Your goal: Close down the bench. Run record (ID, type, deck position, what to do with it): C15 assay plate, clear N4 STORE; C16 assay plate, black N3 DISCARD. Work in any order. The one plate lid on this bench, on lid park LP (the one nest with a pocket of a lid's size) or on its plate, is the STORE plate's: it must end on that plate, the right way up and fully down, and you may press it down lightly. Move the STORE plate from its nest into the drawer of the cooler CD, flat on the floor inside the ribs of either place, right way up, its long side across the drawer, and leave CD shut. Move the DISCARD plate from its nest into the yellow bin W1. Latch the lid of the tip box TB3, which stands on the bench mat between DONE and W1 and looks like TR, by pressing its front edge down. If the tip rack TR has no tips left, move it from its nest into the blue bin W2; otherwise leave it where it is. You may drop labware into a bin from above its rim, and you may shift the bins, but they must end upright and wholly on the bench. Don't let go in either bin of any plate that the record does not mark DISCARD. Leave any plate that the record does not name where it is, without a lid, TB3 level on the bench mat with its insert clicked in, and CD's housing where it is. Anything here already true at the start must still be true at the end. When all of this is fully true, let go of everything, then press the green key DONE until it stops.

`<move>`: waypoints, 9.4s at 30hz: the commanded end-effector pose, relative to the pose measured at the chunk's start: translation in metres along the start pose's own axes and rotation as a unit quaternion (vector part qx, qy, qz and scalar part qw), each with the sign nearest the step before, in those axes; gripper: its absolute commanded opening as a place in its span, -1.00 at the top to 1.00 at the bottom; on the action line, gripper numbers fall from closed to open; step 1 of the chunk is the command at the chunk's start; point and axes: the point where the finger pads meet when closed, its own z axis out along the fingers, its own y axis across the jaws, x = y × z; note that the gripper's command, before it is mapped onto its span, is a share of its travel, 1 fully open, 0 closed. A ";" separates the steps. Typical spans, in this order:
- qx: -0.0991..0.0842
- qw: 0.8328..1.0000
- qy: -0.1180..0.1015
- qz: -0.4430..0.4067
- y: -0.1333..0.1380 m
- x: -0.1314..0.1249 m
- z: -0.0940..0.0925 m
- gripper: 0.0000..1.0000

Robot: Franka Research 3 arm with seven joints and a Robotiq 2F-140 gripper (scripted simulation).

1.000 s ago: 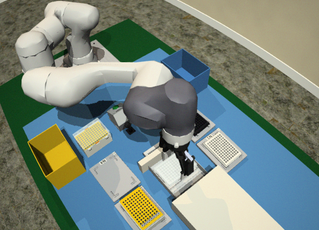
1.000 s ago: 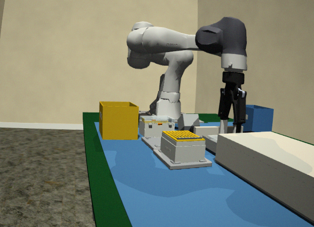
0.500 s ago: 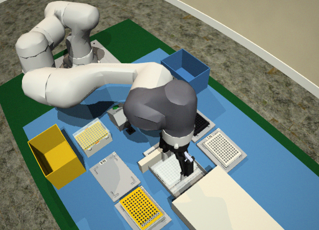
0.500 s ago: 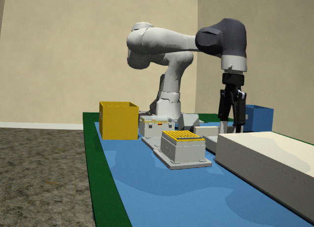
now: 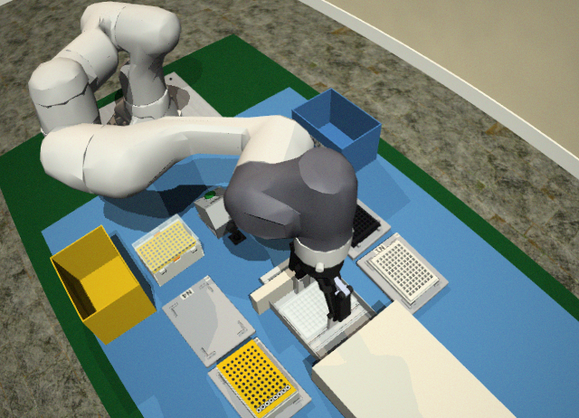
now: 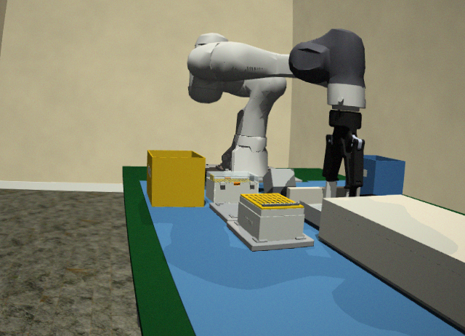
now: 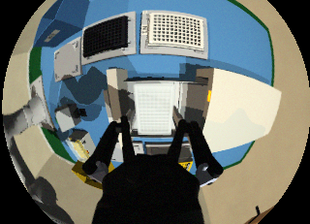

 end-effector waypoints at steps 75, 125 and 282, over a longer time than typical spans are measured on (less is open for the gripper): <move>-0.002 1.000 0.000 0.002 0.001 0.002 0.005 1.00; -0.002 1.000 0.000 0.002 0.001 0.002 0.005 1.00; -0.002 1.000 0.000 0.002 0.001 0.002 -0.016 -0.21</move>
